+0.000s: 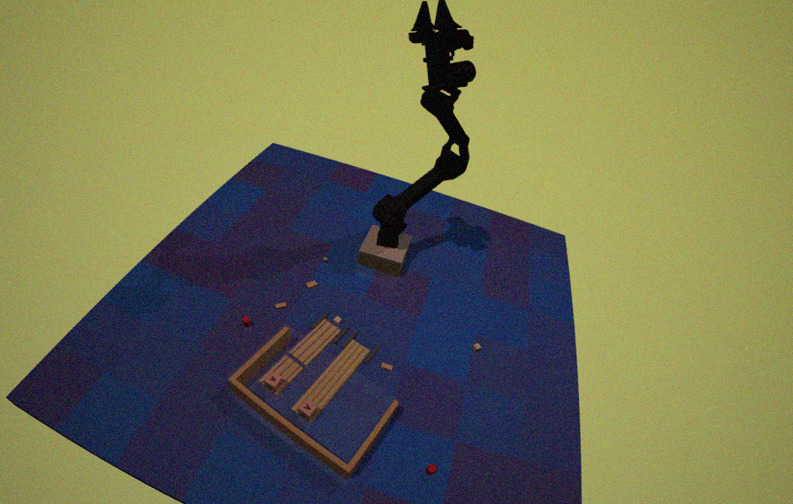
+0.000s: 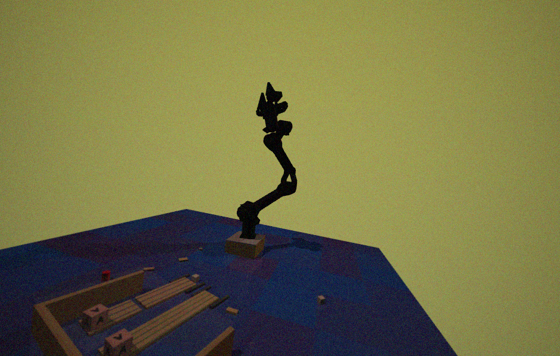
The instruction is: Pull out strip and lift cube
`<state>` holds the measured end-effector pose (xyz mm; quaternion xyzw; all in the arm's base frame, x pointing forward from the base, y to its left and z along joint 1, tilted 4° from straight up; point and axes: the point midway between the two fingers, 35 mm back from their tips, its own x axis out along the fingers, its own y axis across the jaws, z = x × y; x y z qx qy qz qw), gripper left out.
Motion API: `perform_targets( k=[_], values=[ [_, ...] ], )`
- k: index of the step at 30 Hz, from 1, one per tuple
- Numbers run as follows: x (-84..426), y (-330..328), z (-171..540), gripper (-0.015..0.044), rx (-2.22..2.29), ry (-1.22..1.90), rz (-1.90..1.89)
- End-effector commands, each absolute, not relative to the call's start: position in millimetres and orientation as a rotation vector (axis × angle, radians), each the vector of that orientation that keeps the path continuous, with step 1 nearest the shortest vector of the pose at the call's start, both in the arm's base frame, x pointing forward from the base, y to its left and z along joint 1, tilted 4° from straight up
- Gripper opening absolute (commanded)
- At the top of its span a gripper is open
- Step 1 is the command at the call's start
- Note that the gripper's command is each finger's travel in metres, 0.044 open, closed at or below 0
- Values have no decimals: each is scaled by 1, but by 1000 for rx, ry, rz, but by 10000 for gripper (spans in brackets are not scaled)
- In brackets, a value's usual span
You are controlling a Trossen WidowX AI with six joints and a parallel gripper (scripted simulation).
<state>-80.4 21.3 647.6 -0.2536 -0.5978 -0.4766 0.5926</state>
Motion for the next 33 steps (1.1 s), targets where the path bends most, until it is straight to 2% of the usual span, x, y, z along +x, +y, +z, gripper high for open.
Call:
perform_targets(
  k=[1,9,16,25,33],
  values=[
    [-31,-29,637,400,-504,-1213,-1049],
    [76,-101,587,400,-340,-857,-896],
    [170,-130,515,400,-219,-539,-736],
    [263,-121,393,400,-100,-125,-515],
    [303,-81,272,400,-32,252,-320]
  ],
)
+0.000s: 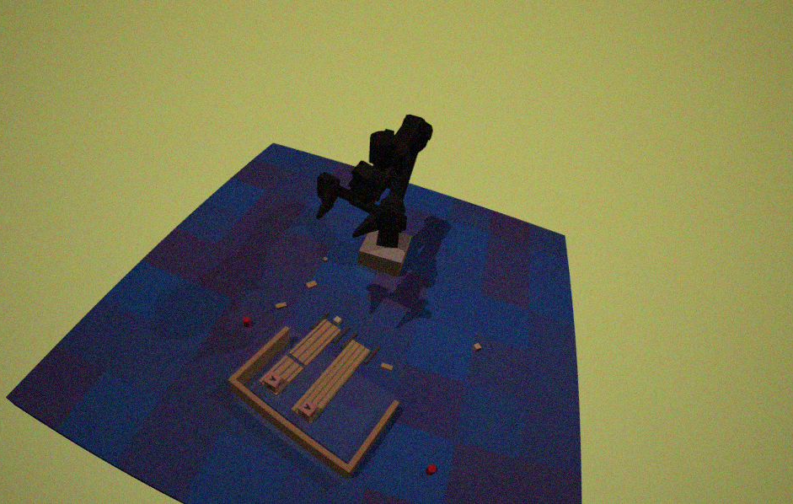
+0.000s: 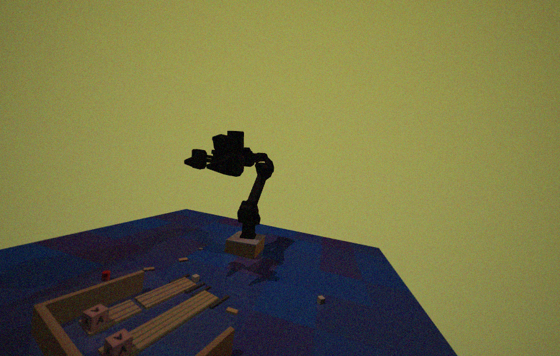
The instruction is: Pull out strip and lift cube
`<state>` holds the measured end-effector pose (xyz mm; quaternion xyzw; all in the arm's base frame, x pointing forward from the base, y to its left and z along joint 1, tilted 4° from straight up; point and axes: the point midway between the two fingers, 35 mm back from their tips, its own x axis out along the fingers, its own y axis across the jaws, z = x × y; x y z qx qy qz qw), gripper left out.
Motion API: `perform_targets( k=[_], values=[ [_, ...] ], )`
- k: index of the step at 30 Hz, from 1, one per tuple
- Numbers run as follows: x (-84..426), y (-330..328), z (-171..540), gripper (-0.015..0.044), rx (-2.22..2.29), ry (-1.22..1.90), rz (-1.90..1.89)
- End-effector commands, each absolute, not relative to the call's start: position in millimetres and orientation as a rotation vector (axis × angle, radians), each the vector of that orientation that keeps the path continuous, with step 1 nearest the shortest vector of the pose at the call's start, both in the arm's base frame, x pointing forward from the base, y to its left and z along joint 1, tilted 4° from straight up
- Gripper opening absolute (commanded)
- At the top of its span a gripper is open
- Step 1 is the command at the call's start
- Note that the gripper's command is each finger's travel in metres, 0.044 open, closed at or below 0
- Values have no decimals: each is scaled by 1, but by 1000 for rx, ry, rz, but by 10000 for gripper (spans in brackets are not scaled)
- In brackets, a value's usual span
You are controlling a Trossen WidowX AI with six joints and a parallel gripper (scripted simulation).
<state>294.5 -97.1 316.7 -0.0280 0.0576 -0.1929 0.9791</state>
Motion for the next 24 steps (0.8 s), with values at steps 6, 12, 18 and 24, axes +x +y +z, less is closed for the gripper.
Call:
perform_targets(
  k=[6,12,18,24],
  values=[
    [302,-44,186,400,-8,531,-187],
    [300,-40,177,400,-7,561,-173],
    [300,-40,177,400,-7,561,-173],
    [324,-40,166,242,71,747,-190]
  ],
)
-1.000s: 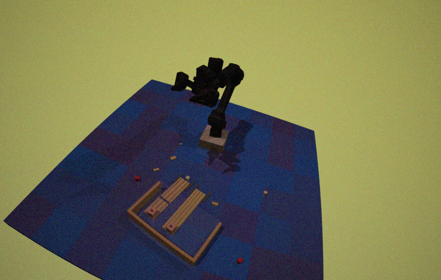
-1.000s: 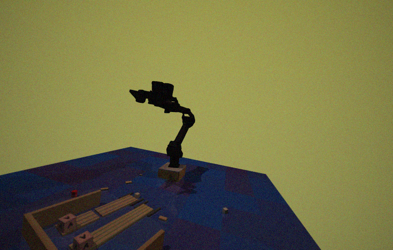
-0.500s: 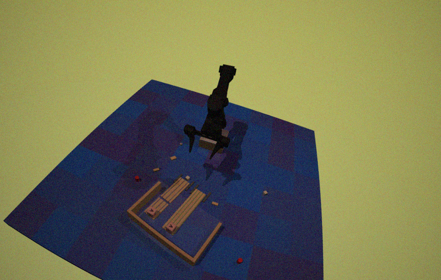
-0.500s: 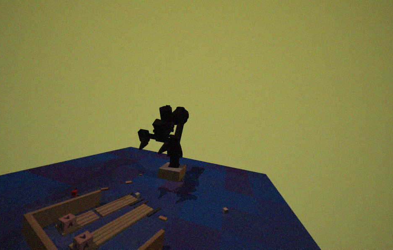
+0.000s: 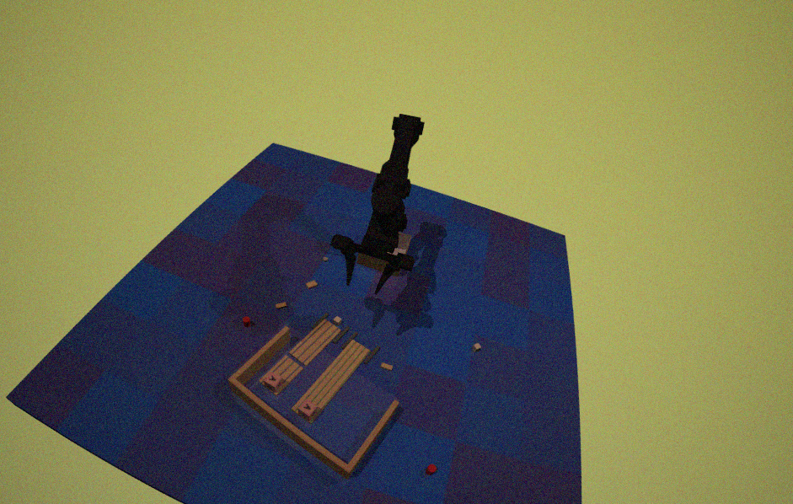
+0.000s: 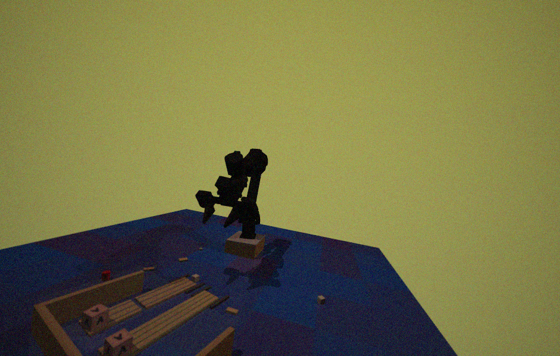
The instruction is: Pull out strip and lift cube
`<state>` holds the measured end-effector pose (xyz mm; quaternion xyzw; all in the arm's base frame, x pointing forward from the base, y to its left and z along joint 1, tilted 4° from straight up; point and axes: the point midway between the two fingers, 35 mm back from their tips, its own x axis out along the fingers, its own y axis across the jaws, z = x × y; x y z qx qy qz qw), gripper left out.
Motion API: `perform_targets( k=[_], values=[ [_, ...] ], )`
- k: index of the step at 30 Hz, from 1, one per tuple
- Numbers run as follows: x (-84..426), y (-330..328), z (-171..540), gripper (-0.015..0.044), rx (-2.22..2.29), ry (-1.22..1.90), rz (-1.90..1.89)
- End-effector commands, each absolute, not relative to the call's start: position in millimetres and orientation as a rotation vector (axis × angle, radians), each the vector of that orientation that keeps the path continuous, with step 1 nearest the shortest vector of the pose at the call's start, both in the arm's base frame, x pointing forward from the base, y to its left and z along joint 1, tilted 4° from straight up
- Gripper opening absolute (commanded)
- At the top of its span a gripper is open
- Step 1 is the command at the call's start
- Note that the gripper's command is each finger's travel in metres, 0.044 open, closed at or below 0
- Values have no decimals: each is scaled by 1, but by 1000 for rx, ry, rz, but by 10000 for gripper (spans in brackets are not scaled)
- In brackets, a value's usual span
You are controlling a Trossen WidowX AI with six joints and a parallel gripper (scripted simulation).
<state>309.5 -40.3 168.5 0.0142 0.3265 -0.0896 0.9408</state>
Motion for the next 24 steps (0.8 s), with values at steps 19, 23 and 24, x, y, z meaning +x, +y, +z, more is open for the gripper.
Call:
perform_targets(
  k=[19,23,24],
  values=[
    [390,-37,74,0,325,1468,-398],
    [390,-37,73,0,325,1468,-398],
    [390,-37,72,0,325,1468,-398]
  ],
)
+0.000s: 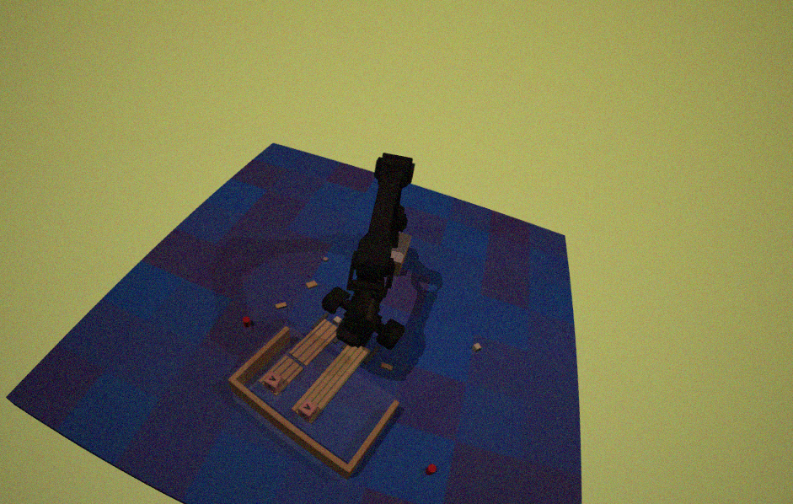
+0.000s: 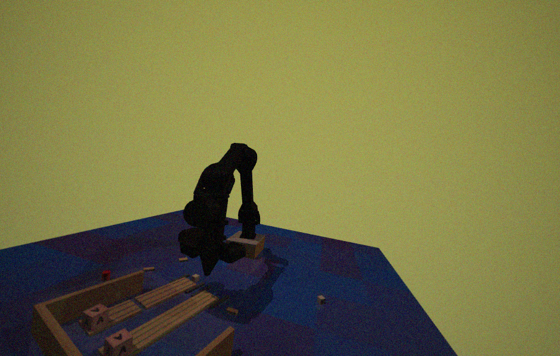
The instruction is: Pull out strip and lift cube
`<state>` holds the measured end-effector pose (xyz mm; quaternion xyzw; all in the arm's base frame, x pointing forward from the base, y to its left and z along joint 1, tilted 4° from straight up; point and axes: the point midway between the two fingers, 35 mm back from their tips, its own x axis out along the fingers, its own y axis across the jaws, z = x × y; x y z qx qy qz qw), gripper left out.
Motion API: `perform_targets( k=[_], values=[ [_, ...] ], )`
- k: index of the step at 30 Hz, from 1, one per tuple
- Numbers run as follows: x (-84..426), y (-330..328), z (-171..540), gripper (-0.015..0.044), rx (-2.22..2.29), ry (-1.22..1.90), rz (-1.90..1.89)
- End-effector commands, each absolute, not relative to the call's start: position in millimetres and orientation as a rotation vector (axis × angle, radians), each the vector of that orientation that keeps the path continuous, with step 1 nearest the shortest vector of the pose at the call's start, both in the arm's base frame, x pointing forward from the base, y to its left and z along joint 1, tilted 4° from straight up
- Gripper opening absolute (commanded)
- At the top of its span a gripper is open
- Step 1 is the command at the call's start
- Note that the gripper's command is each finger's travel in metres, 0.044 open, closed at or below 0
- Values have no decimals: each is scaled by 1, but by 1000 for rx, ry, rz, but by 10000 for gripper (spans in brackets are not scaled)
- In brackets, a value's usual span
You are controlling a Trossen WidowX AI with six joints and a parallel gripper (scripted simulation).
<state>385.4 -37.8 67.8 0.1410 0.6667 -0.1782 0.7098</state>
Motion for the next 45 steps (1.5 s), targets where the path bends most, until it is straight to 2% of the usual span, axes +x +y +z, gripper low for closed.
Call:
perform_targets(
  k=[1,45],
  values=[
    [390,-38,70,0,325,1468,-398],
    [389,-41,4,0,325,1468,-398]
  ],
)
